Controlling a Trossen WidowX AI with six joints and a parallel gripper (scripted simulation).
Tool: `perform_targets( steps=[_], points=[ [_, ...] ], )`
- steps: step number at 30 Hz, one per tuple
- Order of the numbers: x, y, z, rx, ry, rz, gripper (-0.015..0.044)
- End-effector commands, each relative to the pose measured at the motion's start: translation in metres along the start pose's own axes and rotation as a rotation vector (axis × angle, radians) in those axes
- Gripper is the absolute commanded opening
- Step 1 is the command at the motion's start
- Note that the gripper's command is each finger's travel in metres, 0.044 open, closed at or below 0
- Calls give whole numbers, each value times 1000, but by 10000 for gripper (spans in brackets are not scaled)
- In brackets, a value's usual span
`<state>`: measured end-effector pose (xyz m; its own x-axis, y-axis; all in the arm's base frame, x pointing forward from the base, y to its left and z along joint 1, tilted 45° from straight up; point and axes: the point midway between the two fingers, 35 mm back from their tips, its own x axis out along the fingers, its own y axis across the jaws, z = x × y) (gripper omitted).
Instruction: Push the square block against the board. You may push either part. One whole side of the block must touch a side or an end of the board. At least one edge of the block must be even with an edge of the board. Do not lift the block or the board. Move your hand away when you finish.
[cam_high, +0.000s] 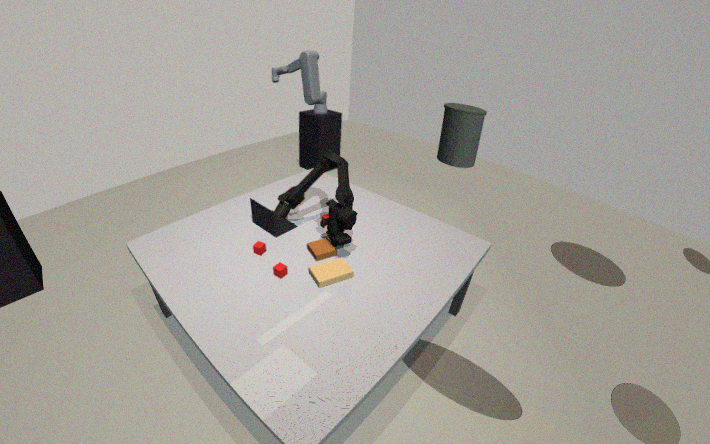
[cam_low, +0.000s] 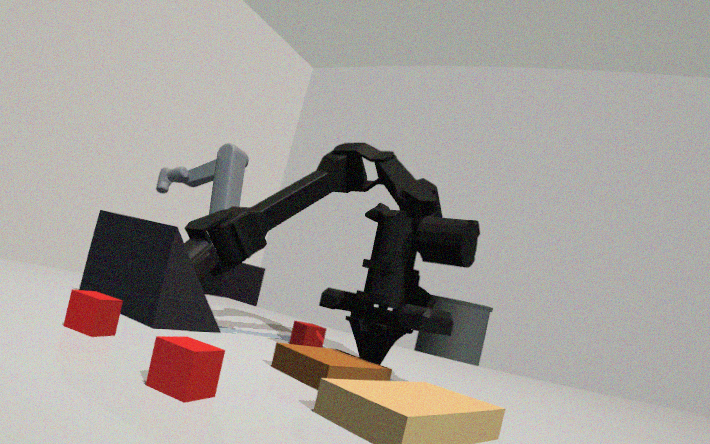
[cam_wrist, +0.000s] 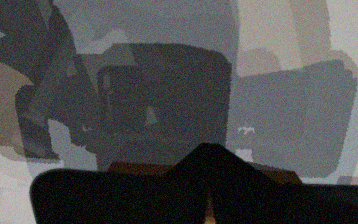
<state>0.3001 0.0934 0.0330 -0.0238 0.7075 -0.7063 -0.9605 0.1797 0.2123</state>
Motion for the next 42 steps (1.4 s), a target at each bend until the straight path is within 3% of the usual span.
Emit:
perform_targets(
  steps=[1, 42],
  points=[
    [3, 2, -10, 11, 8, 12, 0],
    [4, -1, 36, 10, 6, 12, 0]
  ],
)
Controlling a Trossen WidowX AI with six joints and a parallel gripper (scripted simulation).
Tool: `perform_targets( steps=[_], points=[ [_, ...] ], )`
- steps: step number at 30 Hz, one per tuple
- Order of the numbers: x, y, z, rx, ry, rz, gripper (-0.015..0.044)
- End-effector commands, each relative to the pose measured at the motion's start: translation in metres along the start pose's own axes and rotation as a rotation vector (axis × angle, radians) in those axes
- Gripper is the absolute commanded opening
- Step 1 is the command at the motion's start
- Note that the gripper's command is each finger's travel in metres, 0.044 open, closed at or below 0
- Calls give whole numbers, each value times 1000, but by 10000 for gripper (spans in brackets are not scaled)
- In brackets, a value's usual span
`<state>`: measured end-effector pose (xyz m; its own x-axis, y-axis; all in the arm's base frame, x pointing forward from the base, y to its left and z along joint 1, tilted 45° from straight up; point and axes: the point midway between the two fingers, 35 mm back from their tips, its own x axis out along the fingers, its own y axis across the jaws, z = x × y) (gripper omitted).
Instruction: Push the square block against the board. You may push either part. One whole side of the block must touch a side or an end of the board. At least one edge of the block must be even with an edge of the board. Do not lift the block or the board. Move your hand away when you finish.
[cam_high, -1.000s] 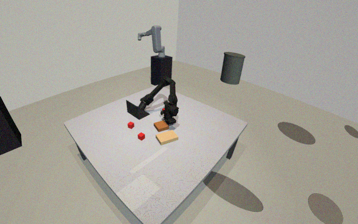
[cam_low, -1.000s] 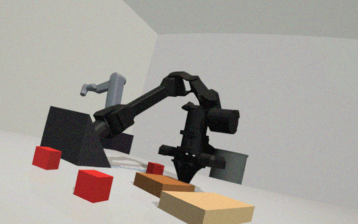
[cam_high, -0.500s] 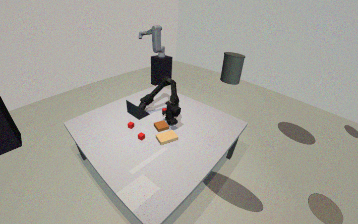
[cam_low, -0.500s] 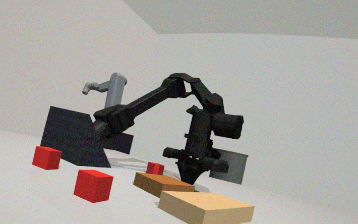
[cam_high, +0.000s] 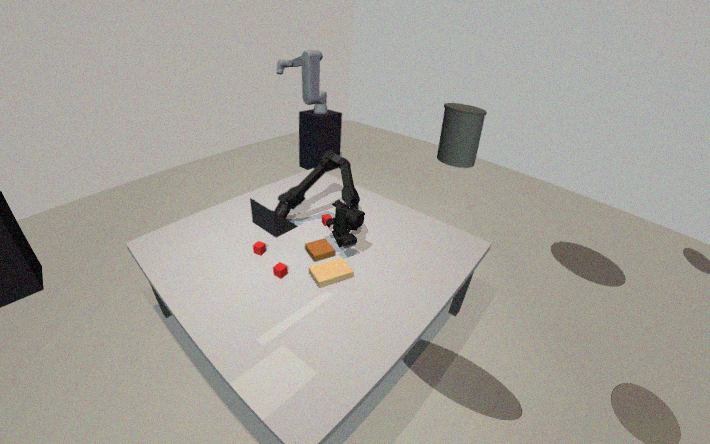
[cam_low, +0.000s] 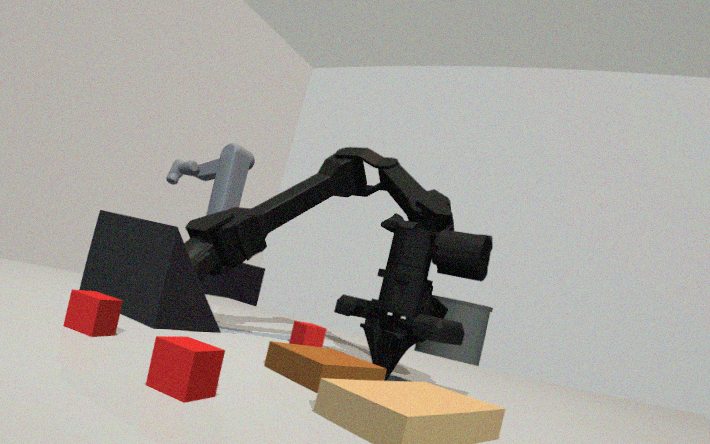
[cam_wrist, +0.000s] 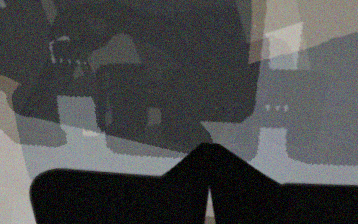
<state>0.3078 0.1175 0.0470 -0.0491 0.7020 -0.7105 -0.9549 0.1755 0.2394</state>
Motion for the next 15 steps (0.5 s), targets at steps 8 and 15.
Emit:
perform_targets(
  steps=[8, 15],
  points=[
    [-13, -1, 6, -4, -2, -5, 0],
    [-59, 1, 5, -7, -6, -10, 0]
  ],
)
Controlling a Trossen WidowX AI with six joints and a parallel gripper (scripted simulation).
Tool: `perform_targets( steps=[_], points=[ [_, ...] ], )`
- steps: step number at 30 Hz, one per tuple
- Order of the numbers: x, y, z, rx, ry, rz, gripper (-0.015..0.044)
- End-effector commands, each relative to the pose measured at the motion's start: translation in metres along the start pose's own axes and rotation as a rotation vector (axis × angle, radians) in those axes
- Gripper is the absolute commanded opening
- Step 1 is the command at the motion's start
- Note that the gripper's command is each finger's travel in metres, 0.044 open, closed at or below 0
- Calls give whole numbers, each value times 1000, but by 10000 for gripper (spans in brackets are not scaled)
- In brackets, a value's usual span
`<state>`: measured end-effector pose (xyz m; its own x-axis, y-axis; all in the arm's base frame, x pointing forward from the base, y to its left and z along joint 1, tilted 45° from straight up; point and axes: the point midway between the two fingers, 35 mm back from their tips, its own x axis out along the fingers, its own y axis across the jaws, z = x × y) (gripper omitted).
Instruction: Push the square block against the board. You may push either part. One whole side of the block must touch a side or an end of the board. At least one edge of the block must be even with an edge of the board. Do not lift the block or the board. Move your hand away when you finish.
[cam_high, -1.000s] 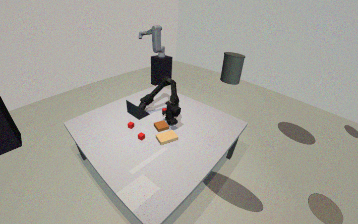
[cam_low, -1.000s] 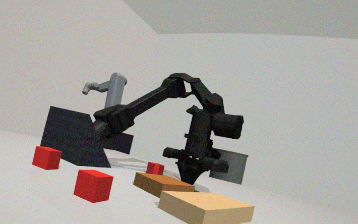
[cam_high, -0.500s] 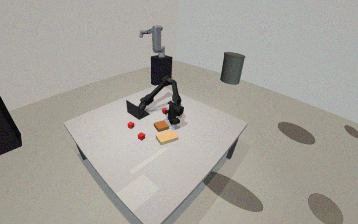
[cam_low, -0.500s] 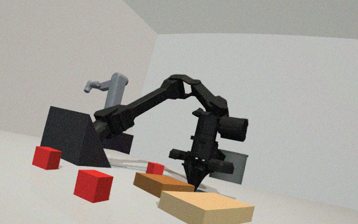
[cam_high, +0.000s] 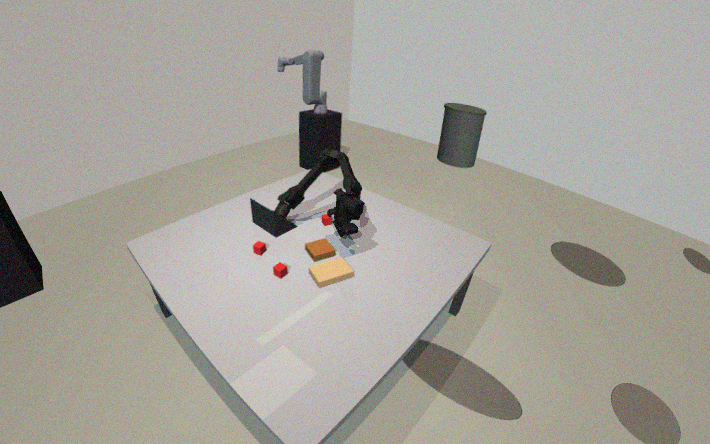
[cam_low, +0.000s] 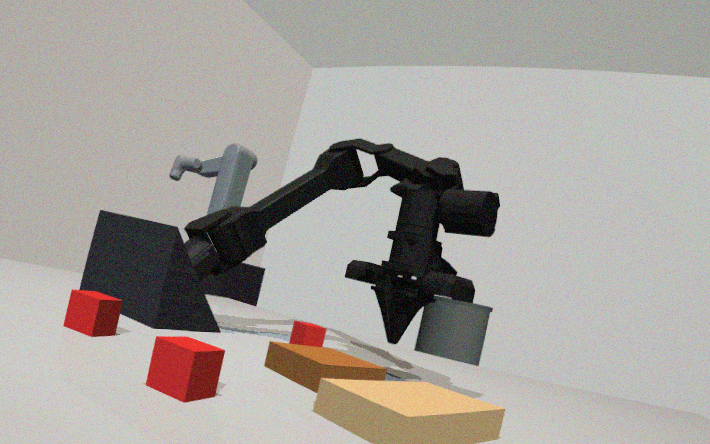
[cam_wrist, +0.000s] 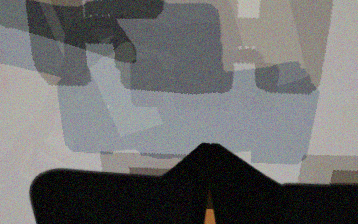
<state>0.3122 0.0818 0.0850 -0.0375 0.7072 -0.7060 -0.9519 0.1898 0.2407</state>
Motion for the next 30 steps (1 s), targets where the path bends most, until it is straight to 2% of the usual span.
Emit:
perform_targets(
  steps=[1, 3, 8, 14, 18, 22, 30],
  points=[
    [-6, 2, 3, -18, 4, -1, 0],
    [-3, -3, -11, -3, 4, -5, 0],
    [-8, -17, -96, -12, 27, -16, 0],
    [-8, -3, -181, -30, 14, -4, 0],
    [-5, -2, -184, -31, 13, -4, 0],
    [45, -2, -184, -31, 11, -3, 0],
    [47, -2, -182, -32, 10, -3, 0]
  ],
)
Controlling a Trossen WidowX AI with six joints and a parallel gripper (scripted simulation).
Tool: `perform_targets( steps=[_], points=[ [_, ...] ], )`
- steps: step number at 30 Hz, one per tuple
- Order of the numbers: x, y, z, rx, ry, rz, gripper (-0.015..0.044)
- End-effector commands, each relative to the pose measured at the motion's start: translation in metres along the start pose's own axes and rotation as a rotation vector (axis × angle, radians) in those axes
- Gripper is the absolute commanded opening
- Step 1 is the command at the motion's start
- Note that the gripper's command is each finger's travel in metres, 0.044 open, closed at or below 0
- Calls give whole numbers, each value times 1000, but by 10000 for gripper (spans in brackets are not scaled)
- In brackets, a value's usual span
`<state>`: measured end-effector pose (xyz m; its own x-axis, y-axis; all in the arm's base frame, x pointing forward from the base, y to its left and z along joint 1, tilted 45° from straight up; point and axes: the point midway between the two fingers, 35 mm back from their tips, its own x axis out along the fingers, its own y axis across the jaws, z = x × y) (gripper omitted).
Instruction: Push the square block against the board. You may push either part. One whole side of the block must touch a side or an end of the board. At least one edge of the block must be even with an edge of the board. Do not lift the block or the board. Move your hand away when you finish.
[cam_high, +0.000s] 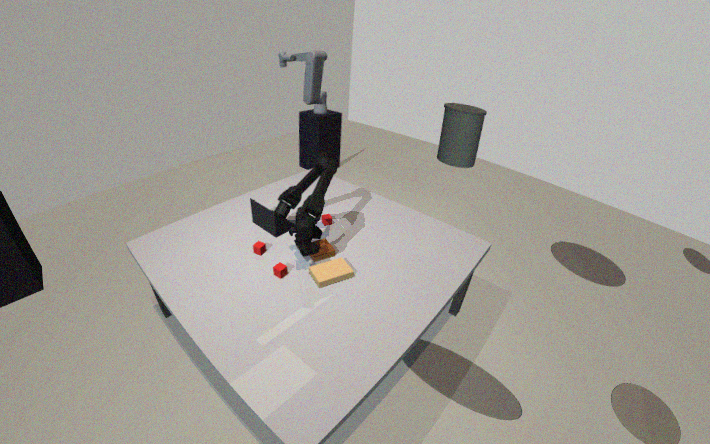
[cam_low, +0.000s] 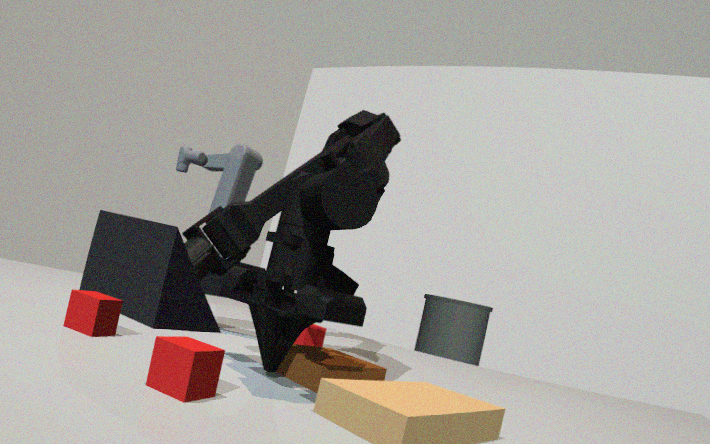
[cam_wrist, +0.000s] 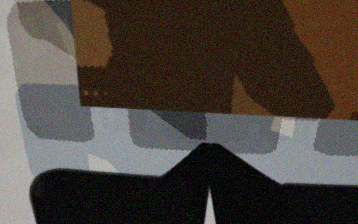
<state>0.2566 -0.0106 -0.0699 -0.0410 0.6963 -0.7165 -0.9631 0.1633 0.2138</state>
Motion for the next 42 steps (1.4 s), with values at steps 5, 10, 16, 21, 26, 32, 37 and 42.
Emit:
perform_targets(
  steps=[5, 10, 16, 21, 26, 32, 37, 42],
  points=[
    [1, 0, 7, 8, -5, -2, 0],
    [1, 0, 13, 8, -5, -2, 0],
    [1, 0, 21, 8, -6, -2, 0],
    [1, 0, 24, 8, -6, -2, 0],
    [1, -1, 17, 8, -5, -2, 0],
    [1, -1, 8, 8, -3, -3, 0],
    [1, -1, -1, 8, -3, -3, 0],
    [1, -1, -9, 8, -2, -3, 0]
  ],
)
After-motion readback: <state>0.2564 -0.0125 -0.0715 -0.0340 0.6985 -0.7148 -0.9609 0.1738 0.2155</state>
